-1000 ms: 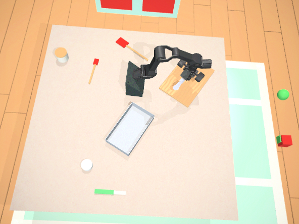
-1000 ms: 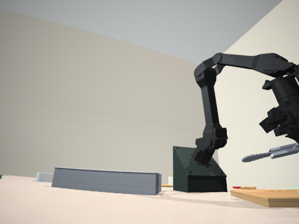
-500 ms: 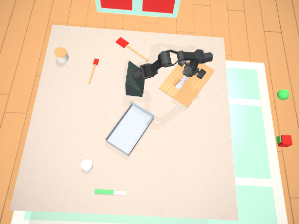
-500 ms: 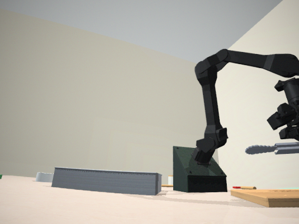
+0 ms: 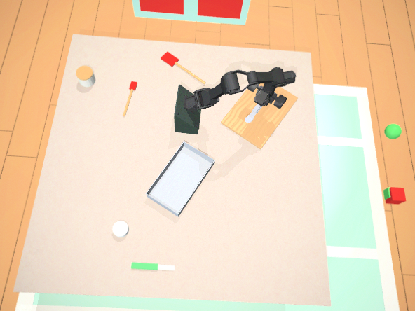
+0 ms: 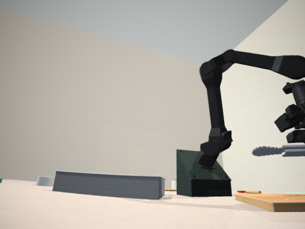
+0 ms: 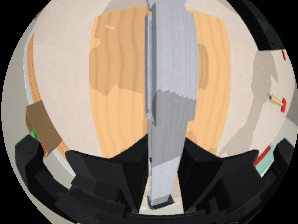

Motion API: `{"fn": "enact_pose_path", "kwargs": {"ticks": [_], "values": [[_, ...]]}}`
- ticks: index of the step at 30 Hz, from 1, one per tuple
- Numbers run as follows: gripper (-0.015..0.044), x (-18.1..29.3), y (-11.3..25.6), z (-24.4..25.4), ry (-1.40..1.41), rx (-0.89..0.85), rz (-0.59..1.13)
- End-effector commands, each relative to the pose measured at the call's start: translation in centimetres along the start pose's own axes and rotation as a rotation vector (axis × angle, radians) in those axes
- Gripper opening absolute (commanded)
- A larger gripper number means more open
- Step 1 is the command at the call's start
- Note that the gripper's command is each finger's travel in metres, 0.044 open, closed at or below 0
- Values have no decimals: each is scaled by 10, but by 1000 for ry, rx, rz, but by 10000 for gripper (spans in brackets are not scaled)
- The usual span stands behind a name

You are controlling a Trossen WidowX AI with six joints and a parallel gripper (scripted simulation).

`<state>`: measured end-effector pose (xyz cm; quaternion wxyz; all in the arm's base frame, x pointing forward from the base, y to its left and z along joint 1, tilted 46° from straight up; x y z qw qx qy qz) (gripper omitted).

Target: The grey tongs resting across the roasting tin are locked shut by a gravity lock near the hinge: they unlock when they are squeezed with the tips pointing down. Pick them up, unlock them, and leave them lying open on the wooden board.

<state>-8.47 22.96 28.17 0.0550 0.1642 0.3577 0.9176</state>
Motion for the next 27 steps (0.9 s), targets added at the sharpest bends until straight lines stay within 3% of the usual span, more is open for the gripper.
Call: {"fn": "enact_pose_path", "kwargs": {"ticks": [1,23,27], "values": [[-150,0,-5,0,-4,-2,-3],[-150,0,-32,0,-2,-3,-3],[-45,-1,-31,0,-9,-4,-6]]}}
Point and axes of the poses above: the point midway between the two fingers, 35 mm back from their tips, its own y axis back along the fingers, its own z axis across the jaws, x = y × z, the point moved 3 cm from there along y, back along the fingers, and after that the axes turned 10 degrees about y, right-handed, at the moved point
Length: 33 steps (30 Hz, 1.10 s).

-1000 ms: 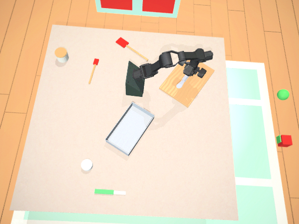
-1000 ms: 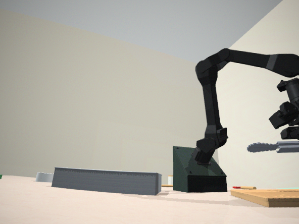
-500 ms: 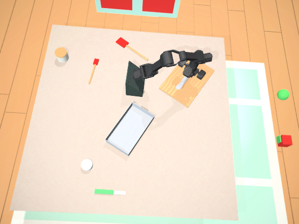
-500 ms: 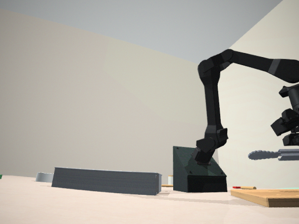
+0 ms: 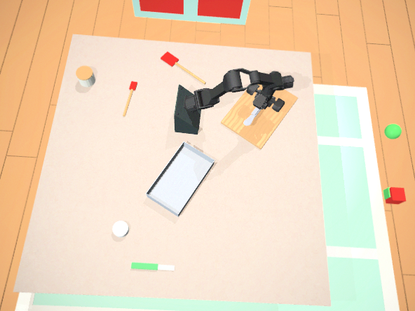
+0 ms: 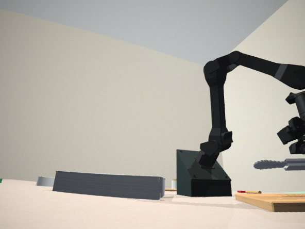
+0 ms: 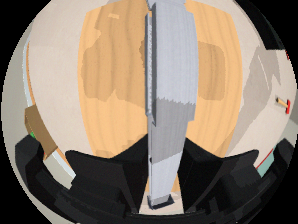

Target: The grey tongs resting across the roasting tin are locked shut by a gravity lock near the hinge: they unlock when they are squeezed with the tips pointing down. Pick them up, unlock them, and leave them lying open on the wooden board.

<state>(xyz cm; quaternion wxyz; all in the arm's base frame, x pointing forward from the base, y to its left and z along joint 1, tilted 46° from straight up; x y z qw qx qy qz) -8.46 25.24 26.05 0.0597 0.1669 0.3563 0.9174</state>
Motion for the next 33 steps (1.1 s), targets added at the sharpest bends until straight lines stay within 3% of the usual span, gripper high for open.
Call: {"fn": "enact_pose_path", "kwargs": {"ticks": [1,18,25,33], "values": [[-19,0,0,0,0,0,0],[427,0,0,0,0,0,0],[440,9,2,4,-1,3,0],[440,80,18,25,8,15,5]]}}
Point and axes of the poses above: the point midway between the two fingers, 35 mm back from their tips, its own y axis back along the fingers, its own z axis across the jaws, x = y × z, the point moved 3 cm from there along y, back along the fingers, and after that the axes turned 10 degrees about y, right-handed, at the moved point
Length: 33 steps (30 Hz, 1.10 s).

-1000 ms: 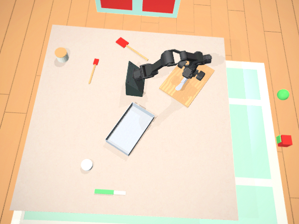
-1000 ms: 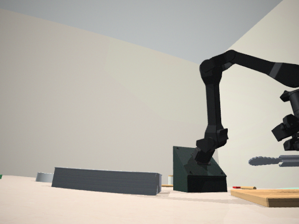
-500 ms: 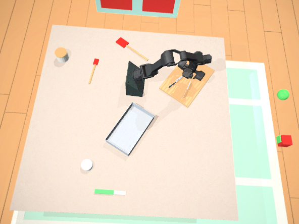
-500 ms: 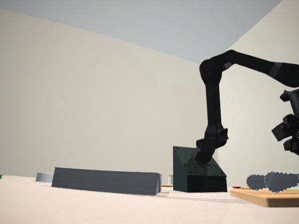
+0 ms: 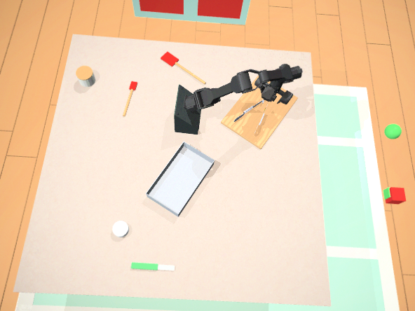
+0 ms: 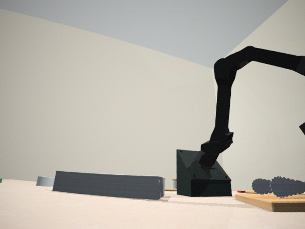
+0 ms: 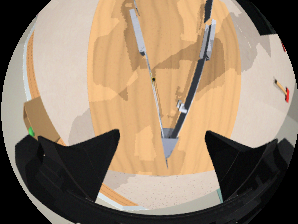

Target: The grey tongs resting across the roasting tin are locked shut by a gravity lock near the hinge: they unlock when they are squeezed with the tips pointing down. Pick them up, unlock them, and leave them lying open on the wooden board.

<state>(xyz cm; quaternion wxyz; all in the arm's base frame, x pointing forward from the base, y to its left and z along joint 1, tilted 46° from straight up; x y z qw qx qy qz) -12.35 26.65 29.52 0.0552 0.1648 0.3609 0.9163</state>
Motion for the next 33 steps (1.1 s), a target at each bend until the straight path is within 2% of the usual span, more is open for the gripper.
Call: {"fn": "enact_pose_path", "kwargs": {"ticks": [1,8,13,19,33], "values": [[440,41,8,7,-1,4,0],[440,98,21,7,-9,-6,4],[440,97,27,7,-7,-4,5],[440,86,67,7,2,3,13],[440,86,67,7,2,3,13]]}}
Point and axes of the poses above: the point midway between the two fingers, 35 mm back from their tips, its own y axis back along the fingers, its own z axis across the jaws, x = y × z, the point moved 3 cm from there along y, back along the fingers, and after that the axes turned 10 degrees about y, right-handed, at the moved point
